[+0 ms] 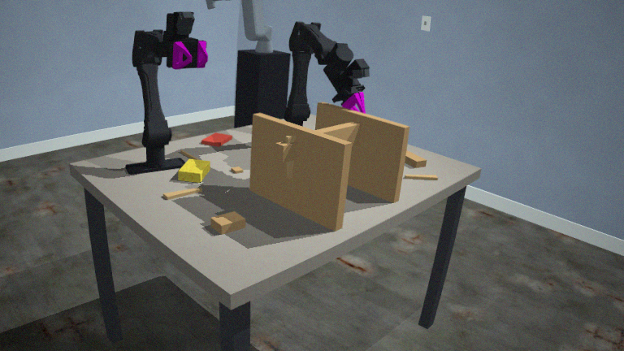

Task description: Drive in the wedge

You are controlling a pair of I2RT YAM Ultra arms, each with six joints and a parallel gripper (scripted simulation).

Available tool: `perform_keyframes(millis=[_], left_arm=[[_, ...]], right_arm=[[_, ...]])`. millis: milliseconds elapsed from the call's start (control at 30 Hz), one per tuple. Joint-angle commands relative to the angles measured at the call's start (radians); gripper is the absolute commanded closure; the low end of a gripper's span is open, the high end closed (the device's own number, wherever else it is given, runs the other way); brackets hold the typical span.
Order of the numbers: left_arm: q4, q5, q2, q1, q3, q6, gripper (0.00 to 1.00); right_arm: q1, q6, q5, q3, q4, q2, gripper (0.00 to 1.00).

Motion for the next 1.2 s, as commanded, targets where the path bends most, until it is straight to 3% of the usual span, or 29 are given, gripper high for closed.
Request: perform_keyframes(millis=[0, 600, 767, 833, 1167], left_arm=[[-0.022, -0.010, -0.014, -0.001, 0.034, 0.008, 1.00], [-0.050, -0.010, -0.007, -0.001, 0.068, 0.008, 1.00], [-0.001, 0.017, 0.031, 0.007, -0.043, 0.008, 1.00], [-0.029, -0.004, -0.022, -0.001, 0.032, 0.007, 1.00], [-0.056, -0.004, -0.034, -0.001, 0.055, 0.008, 1.00]], right_arm=[[0.011, -0.005, 0.007, 0.038, -0.010, 0.001, 0.59], [0.011, -0.005, 0.007, 0.038, -0.010, 0.001, 0.59], [0.011, -0.005, 0.007, 0.038, -0.010, 0.001, 0.59], [0.011, -0.005, 0.007, 0.038, -0.010, 0.001, 0.59], [0.011, -0.005, 0.007, 0.038, -0.010, 0.001, 0.59]])
